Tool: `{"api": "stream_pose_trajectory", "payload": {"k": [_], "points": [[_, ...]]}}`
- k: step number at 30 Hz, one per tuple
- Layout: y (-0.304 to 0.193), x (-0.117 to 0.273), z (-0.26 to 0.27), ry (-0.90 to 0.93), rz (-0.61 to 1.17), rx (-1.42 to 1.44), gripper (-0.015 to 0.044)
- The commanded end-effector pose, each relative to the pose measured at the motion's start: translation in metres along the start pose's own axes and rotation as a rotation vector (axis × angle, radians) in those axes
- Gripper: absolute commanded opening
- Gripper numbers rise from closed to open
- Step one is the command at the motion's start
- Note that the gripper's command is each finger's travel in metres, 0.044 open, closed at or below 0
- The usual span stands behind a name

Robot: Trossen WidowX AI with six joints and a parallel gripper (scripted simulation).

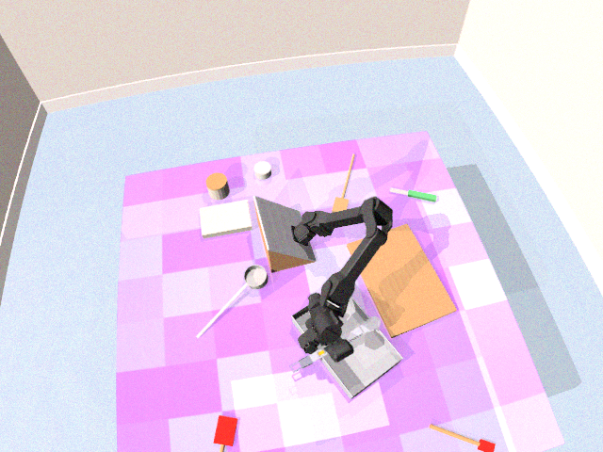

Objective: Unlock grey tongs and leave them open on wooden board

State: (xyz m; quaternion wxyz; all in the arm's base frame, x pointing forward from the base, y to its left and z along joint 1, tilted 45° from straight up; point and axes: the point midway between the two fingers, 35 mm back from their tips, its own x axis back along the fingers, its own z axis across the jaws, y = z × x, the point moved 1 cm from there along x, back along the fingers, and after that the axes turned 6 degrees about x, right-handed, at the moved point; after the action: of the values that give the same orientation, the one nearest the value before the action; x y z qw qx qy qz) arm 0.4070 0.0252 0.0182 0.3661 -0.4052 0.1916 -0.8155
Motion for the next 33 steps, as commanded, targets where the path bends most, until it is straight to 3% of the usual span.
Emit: {"api": "stream_pose_trajectory", "payload": {"k": [1,5,12,19,33], "points": [[0.000,0.000,0.000,0.000,0.000,0.001,0.0062],[0.000,0.000,0.000,0.000,0.000,0.001,0.0035],[0.001,0.006,0.004,-0.001,-0.001,0.001,-0.0148],[0.004,0.064,0.038,-0.008,-0.006,-0.007,-0.0150],[0.004,0.066,0.039,-0.008,-0.006,-0.007,-0.0150]]}}
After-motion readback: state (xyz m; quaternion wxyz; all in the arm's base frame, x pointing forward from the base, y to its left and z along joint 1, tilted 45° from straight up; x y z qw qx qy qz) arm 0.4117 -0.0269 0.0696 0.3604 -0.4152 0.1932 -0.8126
